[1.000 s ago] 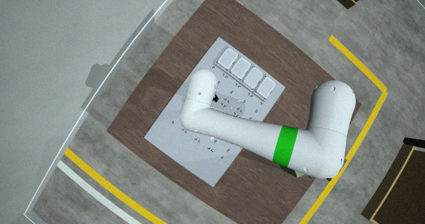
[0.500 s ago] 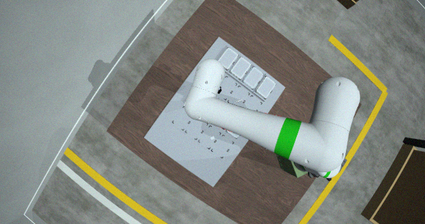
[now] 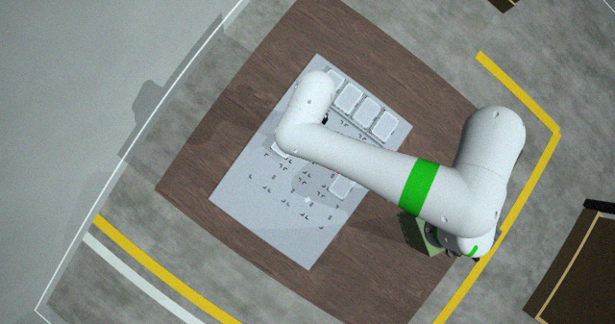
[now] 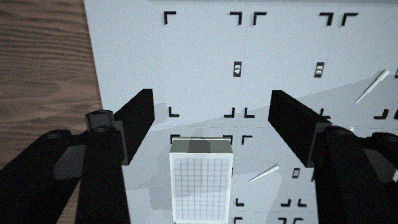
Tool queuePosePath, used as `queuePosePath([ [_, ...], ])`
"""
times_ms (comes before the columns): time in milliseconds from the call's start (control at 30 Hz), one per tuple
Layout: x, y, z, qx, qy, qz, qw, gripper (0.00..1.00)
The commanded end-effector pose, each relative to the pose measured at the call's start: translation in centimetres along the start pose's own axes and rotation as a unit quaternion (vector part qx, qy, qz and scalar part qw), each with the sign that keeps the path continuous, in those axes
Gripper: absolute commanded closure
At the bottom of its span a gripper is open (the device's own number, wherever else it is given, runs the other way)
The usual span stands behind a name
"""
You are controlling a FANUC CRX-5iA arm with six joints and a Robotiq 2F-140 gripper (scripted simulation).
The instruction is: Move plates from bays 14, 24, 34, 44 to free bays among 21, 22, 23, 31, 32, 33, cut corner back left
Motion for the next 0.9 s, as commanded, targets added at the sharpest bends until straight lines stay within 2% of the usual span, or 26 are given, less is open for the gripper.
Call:
queuePosePath([
  [0,-0.2,-0.5,1.5,0.0,0.0,0.001,1.0,0.3],
  [867,-1.7,-2.8,10.7,0.0,0.0,0.001,1.0,0.3],
])
Point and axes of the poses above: the point where the finger pads meet when closed, its own x axis back along the fingers, its own y axis across the jaws, z = x × y, the point moved 1 cm from there along x, back along the fingers, and after that the axes turned 12 degrees about -x, right-handed, at the moved point
